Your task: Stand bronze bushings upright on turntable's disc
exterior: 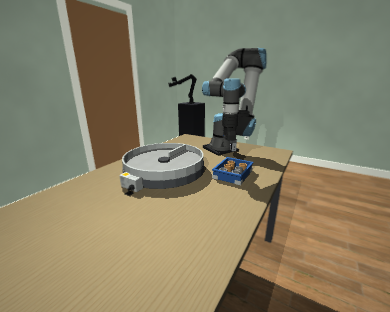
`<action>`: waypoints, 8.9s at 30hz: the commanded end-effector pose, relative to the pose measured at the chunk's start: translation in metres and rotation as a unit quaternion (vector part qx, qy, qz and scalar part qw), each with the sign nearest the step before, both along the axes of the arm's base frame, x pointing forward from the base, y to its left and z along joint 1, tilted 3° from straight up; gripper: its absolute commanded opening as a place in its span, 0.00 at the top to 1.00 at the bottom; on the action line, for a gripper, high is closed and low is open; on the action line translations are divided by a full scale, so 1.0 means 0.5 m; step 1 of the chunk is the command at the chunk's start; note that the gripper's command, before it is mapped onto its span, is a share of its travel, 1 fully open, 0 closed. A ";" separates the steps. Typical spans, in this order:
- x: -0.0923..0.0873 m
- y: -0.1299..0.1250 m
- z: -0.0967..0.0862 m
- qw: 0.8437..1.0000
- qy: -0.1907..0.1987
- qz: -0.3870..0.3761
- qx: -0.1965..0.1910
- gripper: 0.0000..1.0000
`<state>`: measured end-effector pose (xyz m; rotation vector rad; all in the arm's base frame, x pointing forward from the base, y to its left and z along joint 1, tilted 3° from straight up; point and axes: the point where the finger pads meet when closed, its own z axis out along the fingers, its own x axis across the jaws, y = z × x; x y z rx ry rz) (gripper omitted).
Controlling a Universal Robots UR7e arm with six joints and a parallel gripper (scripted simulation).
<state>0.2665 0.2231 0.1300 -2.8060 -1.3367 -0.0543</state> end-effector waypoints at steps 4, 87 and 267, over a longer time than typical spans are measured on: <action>0.001 0.000 0.001 1.000 -0.001 0.000 0.000 0.64; 0.003 0.007 -0.124 1.000 -0.001 0.000 0.000 0.64; 0.001 0.002 -0.001 1.000 -0.001 0.000 0.000 1.00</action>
